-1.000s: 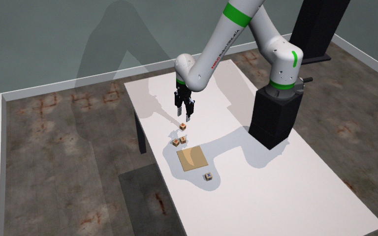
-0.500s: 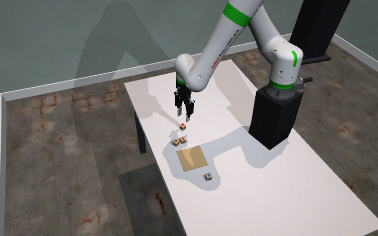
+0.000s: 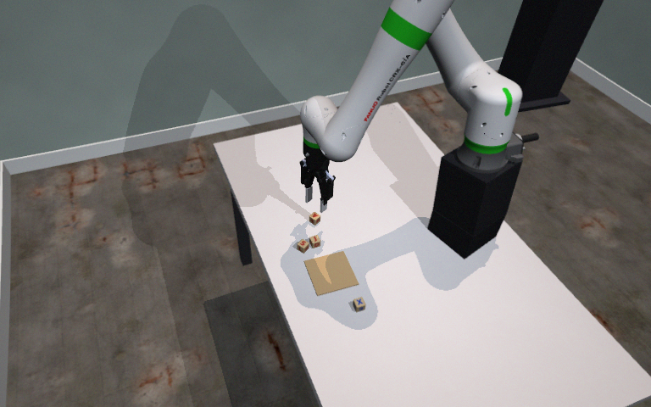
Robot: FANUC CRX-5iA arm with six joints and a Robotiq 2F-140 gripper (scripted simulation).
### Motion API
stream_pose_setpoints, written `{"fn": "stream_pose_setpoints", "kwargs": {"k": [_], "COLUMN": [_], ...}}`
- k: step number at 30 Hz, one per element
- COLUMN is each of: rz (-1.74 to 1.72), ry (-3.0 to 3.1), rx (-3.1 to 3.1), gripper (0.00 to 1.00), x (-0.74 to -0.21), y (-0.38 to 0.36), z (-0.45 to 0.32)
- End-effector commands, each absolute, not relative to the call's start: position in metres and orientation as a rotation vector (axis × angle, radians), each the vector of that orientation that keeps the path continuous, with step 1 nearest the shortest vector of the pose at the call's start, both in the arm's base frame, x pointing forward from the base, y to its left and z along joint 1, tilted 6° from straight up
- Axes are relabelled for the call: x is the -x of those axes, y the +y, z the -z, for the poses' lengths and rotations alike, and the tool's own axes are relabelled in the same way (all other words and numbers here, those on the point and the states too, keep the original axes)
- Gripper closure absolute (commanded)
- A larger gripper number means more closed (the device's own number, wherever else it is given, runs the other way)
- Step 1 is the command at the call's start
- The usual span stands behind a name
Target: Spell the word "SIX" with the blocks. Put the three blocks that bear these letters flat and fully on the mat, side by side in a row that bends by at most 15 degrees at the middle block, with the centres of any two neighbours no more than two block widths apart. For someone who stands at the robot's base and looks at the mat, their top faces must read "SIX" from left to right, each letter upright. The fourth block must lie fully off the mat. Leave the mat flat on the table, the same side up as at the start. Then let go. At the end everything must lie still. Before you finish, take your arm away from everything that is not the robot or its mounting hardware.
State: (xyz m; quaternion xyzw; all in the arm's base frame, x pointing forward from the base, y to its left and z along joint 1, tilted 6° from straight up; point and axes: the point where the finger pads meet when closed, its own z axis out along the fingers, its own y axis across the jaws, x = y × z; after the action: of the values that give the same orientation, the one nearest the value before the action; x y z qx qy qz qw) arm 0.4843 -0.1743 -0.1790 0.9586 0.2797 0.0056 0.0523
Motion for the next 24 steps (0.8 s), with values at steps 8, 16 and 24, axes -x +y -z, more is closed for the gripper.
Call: {"fn": "stream_pose_setpoints", "kwargs": {"k": [8,16,24], "rz": [-0.017,-0.017,-0.017], "ry": [0.851,0.851,0.851], "rx": [-2.915,-2.915,-2.915], "gripper": [0.60,0.60,0.60], "x": [-0.486,-0.487,-0.488], "y": [-0.176,-0.178,-0.179], "z": [0.191,0.204,0.212]}}
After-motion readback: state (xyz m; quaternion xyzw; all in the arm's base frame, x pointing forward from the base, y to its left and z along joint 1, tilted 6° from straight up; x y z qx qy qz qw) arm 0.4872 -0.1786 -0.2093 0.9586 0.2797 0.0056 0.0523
